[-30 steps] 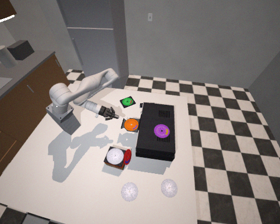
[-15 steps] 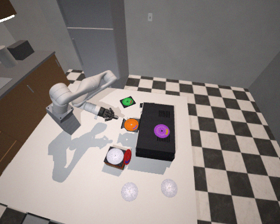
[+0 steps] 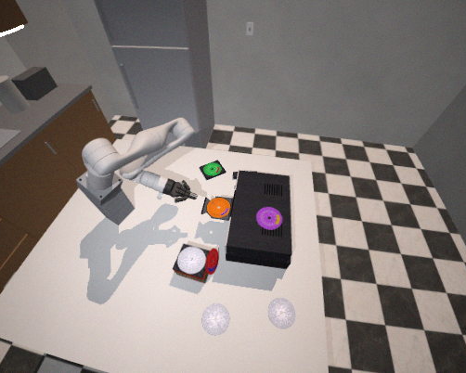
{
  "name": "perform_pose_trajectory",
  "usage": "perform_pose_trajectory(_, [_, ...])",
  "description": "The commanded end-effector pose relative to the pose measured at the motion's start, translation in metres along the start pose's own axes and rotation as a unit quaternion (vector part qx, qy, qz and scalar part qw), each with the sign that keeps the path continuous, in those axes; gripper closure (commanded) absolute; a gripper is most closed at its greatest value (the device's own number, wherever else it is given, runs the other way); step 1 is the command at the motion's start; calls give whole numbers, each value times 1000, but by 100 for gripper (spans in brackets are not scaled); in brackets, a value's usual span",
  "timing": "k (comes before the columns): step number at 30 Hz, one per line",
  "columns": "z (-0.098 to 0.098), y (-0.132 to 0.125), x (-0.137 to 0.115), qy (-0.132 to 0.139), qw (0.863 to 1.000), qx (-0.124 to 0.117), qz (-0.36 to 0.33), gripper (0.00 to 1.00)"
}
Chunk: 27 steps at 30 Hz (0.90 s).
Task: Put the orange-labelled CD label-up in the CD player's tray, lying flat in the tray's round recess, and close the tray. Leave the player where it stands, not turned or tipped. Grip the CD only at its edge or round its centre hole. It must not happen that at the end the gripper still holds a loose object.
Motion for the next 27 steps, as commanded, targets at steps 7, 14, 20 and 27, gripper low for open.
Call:
perform_pose_trajectory(7, [-8,-1,-17,-1,1000,-1,0,90])
perform_pose_trajectory(14, [-19,-2,-41,-1,1000,-1,0,90])
perform_pose_trajectory(20, [-25,-2,-53,-1,1000,-1,0,90])
perform_pose_trajectory(27, [-30,-3,-65,-1,1000,-1,0,90])
Point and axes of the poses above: the point where the finger pads meet when closed, its own z axis back along the fingers, its own y axis across the jaws, x = y × z, the point moved 9 cm from there along z, back along the fingers, and after that the axes turned 2 degrees about -z, right-handed, at the moved point
